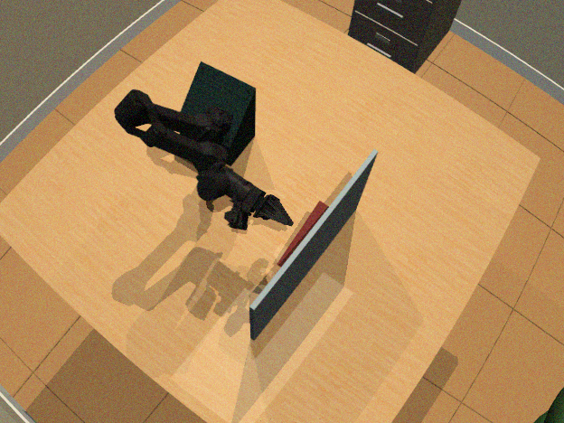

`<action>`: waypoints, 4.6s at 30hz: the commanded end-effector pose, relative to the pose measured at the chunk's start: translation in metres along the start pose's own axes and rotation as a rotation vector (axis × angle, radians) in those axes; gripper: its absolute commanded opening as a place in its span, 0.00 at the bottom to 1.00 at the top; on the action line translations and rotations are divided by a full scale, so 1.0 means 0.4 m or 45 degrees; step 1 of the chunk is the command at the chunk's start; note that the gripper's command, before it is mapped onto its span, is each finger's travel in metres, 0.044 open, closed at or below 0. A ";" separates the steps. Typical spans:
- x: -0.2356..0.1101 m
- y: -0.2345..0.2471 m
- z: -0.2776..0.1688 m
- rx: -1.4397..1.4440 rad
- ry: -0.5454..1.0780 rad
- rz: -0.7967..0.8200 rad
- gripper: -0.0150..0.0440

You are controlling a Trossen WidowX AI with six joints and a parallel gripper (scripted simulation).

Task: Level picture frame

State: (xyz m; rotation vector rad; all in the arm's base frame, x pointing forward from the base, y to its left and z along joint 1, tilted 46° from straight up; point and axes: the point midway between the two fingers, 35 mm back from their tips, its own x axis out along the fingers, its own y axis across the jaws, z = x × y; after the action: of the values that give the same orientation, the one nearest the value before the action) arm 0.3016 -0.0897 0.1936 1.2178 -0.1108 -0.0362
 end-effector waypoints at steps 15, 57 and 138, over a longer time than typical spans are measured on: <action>0.012 0.000 0.002 -0.007 -0.010 0.002 0.69; 0.111 0.001 0.003 -0.006 -0.011 0.004 0.69; 0.111 0.018 0.003 -0.006 -0.011 0.004 0.25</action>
State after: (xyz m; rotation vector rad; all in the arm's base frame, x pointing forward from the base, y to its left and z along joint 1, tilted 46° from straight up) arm 0.3452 -0.0933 0.2006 1.2187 -0.1163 -0.0475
